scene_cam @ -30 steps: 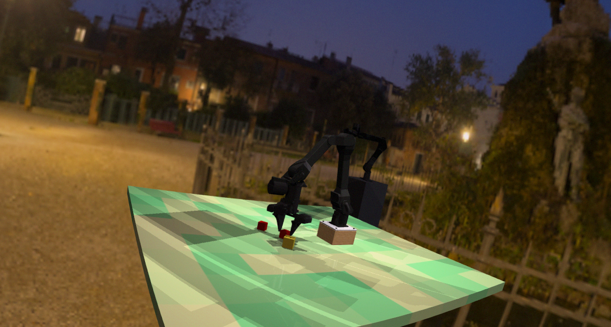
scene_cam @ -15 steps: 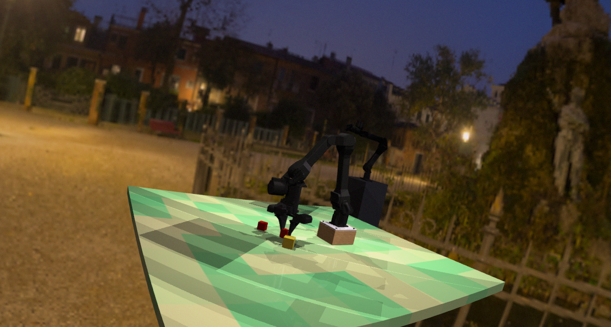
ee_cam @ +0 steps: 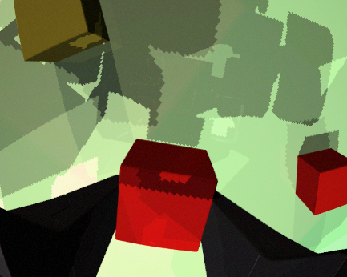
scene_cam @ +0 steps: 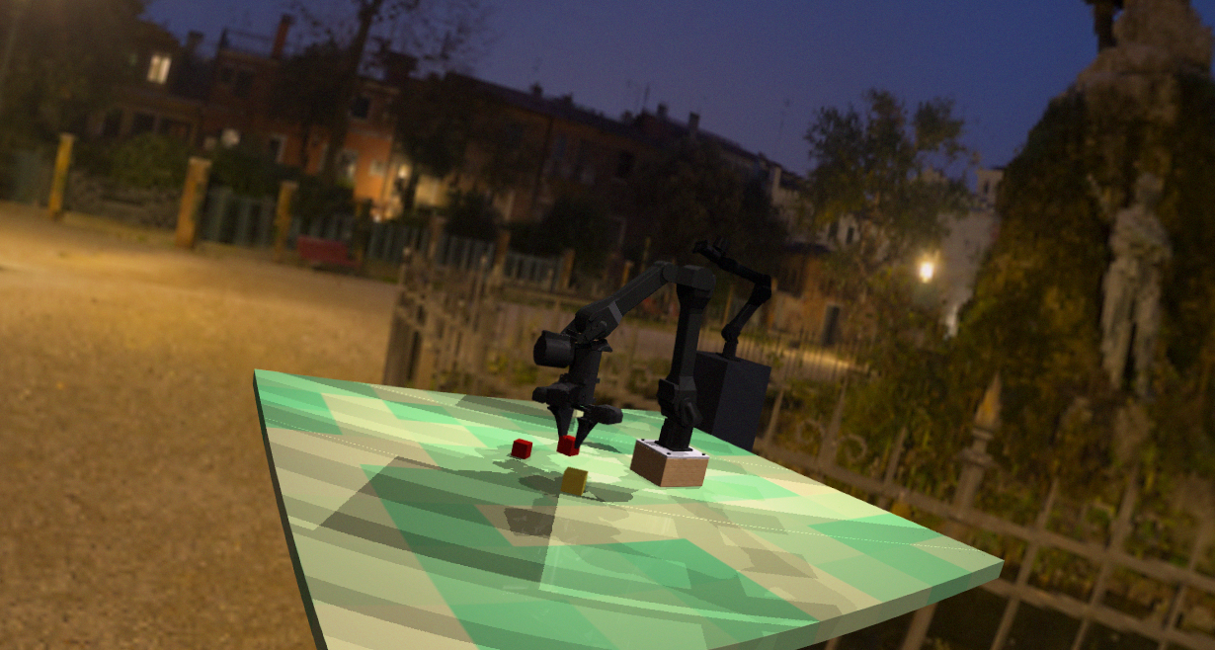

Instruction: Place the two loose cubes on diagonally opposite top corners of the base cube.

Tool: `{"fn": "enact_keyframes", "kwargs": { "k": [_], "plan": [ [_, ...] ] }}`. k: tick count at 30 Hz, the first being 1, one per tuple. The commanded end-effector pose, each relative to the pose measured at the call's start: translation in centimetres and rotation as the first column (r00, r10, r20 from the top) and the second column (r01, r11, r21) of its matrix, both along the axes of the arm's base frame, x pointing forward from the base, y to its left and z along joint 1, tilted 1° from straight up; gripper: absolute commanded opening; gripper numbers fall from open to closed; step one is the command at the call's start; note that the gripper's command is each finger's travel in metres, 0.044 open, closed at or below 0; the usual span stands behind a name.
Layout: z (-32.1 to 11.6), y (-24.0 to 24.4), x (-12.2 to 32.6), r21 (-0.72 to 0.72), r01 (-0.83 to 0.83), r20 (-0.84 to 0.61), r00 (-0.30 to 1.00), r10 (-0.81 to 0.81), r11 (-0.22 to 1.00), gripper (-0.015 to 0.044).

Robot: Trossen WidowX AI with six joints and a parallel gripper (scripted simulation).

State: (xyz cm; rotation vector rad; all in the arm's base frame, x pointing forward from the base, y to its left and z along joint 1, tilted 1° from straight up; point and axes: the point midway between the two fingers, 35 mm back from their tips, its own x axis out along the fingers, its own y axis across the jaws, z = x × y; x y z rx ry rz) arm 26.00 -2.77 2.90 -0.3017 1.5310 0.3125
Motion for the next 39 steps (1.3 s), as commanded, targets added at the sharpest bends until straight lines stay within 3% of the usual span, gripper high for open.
{"fn": "enact_keyframes", "kwargs": {
  "k": [1, 17, 39],
  "plan": [
    [1.5, -0.1, 0.1, -0.004, -0.003, 0.004, 1.000, 0.003, 1.000, 0.0105],
    [6.4, 0.0, -0.6, -0.004, -0.003, 0.004, 1.000, 0.003, 1.000, 0.0105],
    [4.5, 5.0, 1.3, 0.003, 0.132, 0.004, 0.991, -0.132, 0.991, 0.0105]
  ]
}}
